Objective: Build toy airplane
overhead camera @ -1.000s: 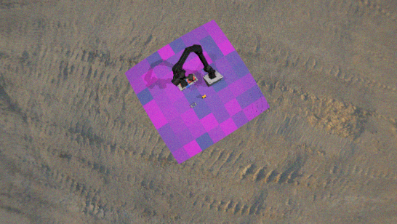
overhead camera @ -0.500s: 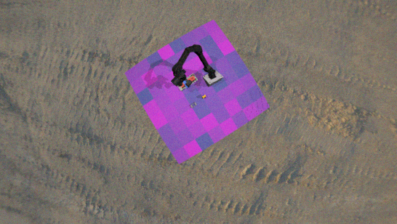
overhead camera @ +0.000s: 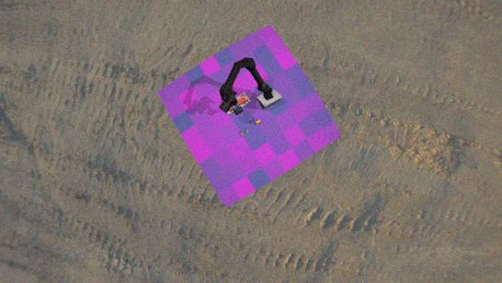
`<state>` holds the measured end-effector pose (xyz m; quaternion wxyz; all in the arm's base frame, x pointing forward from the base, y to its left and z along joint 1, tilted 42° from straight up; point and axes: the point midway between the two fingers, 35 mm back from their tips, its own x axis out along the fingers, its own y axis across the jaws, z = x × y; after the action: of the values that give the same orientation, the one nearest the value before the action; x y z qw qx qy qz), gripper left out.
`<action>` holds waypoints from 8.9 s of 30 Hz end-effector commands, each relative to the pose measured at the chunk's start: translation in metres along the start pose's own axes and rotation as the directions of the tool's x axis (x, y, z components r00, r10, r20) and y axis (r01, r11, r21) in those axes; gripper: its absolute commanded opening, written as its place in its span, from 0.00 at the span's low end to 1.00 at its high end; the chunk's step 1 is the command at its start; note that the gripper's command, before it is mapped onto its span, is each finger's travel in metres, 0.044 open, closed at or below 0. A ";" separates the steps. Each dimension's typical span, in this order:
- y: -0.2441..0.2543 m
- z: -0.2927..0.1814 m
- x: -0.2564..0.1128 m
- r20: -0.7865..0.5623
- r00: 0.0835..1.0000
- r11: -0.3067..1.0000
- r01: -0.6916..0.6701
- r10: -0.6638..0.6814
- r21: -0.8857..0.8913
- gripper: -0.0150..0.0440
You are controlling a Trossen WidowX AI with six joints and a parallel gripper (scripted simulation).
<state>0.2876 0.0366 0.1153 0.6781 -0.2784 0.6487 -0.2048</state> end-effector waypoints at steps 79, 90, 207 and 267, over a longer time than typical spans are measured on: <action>0.204 -0.103 0.130 -0.015 1.000 1.000 0.010 -0.010 -0.020 0.60; 0.204 -0.103 0.130 -0.015 1.000 1.000 0.010 -0.010 -0.020 0.28; 0.012 -0.075 0.032 -0.007 1.000 0.999 -0.013 0.013 -0.034 0.25; -0.037 -0.096 0.076 -0.017 1.000 0.999 0.023 -0.024 -0.028 0.37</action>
<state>0.2013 -0.0469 0.0847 0.6669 -0.2906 0.6546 -0.2059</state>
